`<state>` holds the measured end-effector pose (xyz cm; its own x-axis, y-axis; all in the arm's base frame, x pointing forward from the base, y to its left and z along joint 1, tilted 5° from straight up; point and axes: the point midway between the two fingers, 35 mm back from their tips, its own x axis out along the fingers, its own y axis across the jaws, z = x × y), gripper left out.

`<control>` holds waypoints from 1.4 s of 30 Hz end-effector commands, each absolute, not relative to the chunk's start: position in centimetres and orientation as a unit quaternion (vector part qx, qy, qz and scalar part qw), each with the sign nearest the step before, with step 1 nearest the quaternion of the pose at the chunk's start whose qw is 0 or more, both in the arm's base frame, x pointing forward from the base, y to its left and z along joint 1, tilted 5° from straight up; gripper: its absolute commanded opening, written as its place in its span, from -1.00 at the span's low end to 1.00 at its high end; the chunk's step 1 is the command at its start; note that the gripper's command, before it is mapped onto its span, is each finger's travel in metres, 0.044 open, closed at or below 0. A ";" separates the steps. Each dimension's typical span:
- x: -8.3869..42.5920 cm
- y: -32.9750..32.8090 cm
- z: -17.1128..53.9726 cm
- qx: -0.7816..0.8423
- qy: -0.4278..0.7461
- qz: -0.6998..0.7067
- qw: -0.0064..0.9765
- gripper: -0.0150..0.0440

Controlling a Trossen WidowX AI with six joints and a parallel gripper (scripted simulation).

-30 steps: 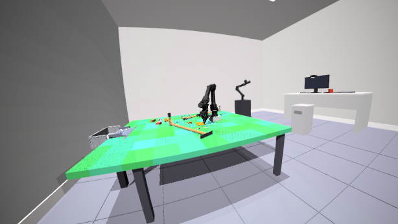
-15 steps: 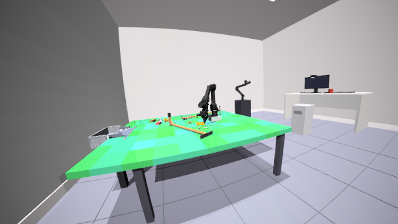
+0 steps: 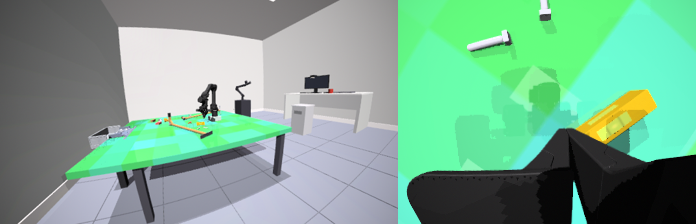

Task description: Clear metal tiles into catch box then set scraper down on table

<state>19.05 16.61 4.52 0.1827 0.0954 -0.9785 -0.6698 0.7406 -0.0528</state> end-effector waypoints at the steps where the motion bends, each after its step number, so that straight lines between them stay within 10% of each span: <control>1: 19.1 16.8 6.4 -0.244 0.580 0.261 0.732 -0.49; 42: 28.2 10.9 13.0 -0.170 0.618 0.148 0.754 -0.49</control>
